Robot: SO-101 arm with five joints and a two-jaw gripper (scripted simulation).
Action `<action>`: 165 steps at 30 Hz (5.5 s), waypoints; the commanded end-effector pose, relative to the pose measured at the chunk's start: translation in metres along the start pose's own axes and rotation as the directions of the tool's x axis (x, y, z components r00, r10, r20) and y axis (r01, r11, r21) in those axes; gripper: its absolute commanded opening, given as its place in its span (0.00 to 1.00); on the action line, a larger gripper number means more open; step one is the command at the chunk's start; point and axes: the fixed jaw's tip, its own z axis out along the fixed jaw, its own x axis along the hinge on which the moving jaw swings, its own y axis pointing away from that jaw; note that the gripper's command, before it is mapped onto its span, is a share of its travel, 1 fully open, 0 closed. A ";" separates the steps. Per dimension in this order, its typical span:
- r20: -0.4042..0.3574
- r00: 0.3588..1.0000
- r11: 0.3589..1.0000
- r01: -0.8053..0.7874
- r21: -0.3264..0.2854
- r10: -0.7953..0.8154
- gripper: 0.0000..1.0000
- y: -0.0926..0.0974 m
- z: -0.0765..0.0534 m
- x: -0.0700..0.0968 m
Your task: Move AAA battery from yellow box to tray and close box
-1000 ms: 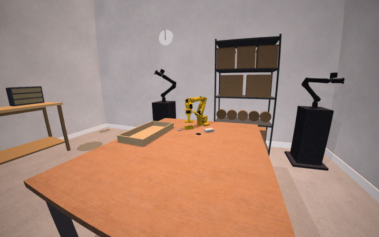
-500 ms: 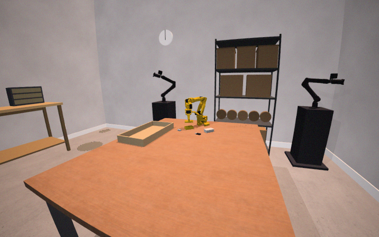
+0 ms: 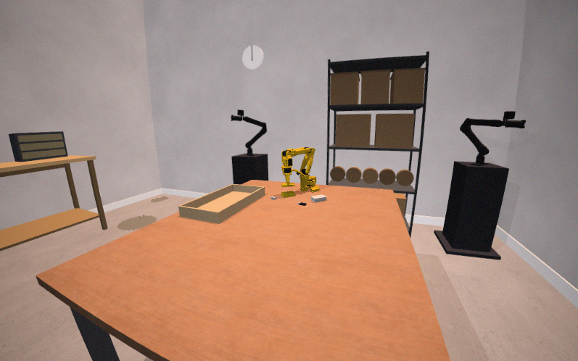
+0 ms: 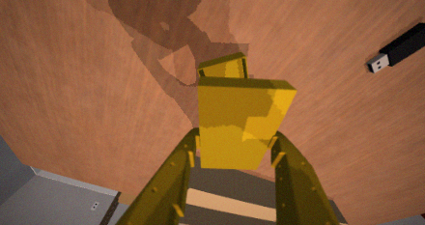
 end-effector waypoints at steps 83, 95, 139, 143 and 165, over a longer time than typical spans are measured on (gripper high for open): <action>-0.044 0.972 0.973 0.232 0.012 -0.232 0.23 -0.003 -0.006 0.012; -0.045 0.957 0.958 0.288 0.009 -0.287 0.23 -0.003 -0.006 0.012; -0.045 0.951 0.951 0.308 0.008 -0.307 0.23 -0.003 -0.002 0.013; -0.045 0.951 0.951 0.308 0.008 -0.307 0.23 -0.003 -0.001 0.013; -0.045 0.951 0.951 0.308 0.008 -0.307 0.23 -0.004 0.018 0.015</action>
